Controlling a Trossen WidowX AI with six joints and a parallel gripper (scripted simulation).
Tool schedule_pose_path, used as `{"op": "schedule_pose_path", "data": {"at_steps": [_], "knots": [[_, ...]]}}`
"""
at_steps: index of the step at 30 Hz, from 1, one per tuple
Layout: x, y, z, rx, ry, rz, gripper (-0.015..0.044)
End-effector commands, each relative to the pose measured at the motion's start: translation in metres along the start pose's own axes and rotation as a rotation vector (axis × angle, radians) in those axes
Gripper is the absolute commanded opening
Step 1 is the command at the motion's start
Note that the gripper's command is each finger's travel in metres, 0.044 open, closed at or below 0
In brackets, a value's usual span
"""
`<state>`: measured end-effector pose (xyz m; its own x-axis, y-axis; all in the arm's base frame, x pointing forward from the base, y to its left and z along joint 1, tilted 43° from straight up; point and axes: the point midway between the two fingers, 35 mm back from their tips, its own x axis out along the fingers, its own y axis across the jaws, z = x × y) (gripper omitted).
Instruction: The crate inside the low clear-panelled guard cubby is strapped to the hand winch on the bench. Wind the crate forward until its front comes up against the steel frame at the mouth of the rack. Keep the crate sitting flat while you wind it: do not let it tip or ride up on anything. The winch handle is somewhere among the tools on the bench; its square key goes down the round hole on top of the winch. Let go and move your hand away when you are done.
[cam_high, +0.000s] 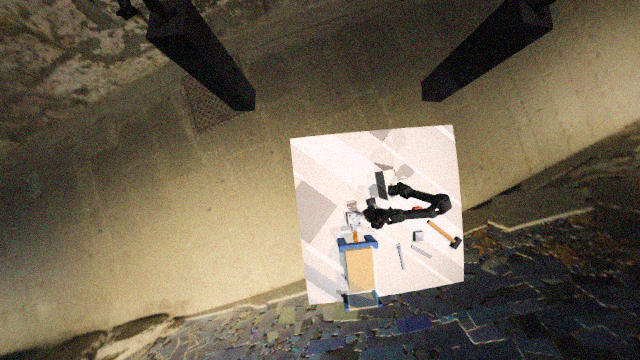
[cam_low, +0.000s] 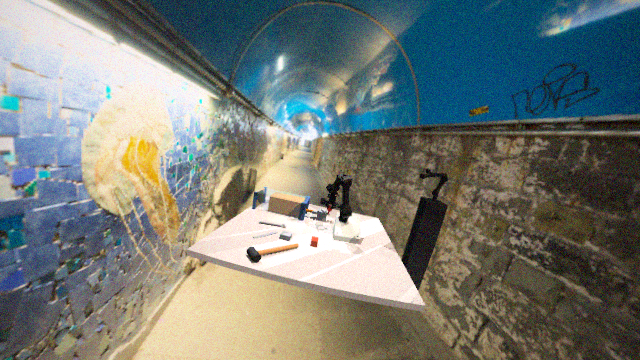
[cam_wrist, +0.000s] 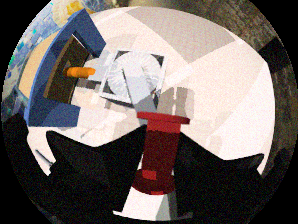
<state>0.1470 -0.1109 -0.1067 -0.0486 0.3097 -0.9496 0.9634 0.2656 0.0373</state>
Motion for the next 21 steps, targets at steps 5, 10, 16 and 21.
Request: {"op": "schedule_pose_path", "data": {"at_steps": [5,10,16,21], "knots": [[0.005,-0.015,0.008,0.007,-0.013,-0.034,0.0000],[0.006,-0.019,0.012,0.007,-0.013,-0.034,0.0000],[0.008,-0.025,0.017,0.007,-0.014,-0.034,0.0000],[0.010,-0.028,0.021,0.007,-0.014,-0.035,0.0000]]}}
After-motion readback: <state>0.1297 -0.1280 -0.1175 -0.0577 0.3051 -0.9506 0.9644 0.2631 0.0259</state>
